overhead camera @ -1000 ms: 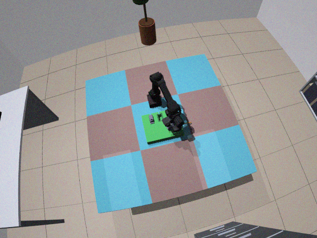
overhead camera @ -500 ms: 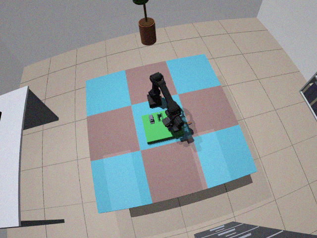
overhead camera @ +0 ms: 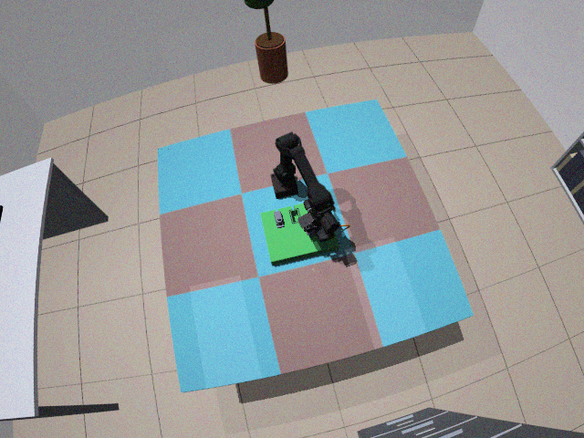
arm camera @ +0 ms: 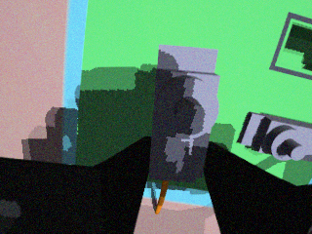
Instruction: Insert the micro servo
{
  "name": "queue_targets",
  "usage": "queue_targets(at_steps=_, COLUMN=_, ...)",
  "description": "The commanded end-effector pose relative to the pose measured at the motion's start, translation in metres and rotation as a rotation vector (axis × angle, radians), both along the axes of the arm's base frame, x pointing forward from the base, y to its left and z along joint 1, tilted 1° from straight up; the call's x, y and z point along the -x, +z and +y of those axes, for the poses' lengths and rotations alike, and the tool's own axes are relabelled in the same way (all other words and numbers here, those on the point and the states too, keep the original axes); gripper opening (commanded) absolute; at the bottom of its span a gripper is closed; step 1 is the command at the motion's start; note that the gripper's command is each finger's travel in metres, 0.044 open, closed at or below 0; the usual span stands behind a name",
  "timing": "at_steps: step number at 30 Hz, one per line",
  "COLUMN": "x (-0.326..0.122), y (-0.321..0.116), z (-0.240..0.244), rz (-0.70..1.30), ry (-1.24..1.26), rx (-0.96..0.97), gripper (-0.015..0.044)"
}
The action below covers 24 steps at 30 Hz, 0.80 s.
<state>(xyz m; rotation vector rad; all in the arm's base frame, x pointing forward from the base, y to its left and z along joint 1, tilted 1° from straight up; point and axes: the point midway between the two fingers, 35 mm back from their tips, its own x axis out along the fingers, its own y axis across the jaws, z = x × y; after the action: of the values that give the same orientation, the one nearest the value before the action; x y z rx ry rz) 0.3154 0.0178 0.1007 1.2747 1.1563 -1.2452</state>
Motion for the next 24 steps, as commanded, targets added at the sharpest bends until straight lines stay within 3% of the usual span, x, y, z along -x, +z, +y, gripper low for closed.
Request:
queue_targets(at_steps=1, x=0.003, y=0.016, z=0.0, rz=-0.022, ry=-0.004, rx=-0.003, gripper=0.0)
queue_targets(at_steps=24, x=0.015, y=0.015, z=-0.002, rz=-0.021, ry=-0.004, rx=-0.003, gripper=0.0)
